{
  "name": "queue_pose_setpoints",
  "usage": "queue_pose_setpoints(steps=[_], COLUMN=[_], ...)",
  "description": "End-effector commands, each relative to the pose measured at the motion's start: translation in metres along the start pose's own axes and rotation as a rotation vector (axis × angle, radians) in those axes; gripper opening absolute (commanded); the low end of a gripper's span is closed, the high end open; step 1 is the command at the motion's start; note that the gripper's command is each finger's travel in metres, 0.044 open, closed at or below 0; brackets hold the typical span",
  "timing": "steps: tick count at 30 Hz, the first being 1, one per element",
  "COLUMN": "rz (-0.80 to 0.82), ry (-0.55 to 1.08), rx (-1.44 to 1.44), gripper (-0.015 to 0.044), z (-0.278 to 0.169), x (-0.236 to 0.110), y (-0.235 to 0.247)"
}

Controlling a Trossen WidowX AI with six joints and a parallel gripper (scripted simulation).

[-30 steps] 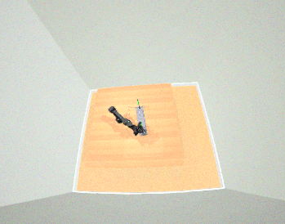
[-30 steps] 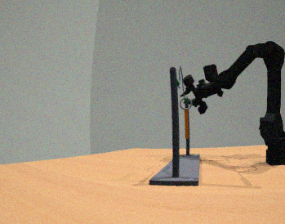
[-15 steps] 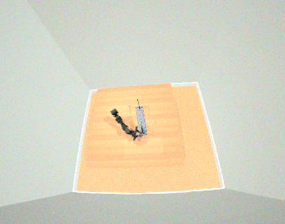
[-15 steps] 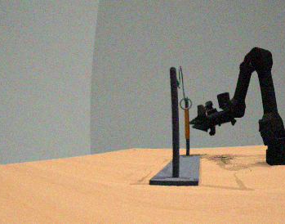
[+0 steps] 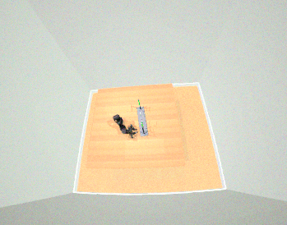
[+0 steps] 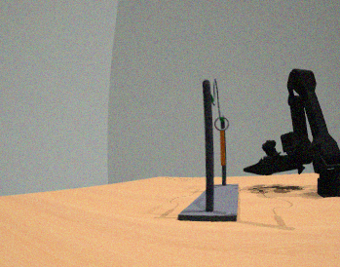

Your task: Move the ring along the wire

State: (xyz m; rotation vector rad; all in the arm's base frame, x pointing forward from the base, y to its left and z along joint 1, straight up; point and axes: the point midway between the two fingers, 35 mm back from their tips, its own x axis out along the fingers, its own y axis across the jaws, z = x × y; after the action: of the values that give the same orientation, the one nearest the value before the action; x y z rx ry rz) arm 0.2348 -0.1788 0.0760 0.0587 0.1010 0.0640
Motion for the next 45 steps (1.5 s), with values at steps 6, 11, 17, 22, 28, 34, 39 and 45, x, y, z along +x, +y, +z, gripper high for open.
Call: queue_pose_setpoints(steps=[6, 11, 17, 22, 28, 34, 39, 45], rz=[0.045, 0.045, 0.045, 0.045, 0.045, 0.045, 0.045, 0.045], ry=[-0.014, -0.01, -0.016, -0.019, -0.019, -0.019, -0.019, -0.019], rx=[-0.08, -0.083, -0.083, -0.082, -0.082, -0.083, -0.083, -0.083], gripper=[0.016, 0.016, 0.016, 0.016, 0.016, 0.016, 0.016, 0.016], z=[-0.008, 0.009, 0.036, 0.044, 0.044, 0.045, 0.045, 0.046], x=[-0.01, 0.006, 0.029, 0.034, 0.039, 0.048, 0.056, 0.065], y=[0.02, 0.019, 0.024, 0.026, 0.025, 0.025, 0.024, 0.024])
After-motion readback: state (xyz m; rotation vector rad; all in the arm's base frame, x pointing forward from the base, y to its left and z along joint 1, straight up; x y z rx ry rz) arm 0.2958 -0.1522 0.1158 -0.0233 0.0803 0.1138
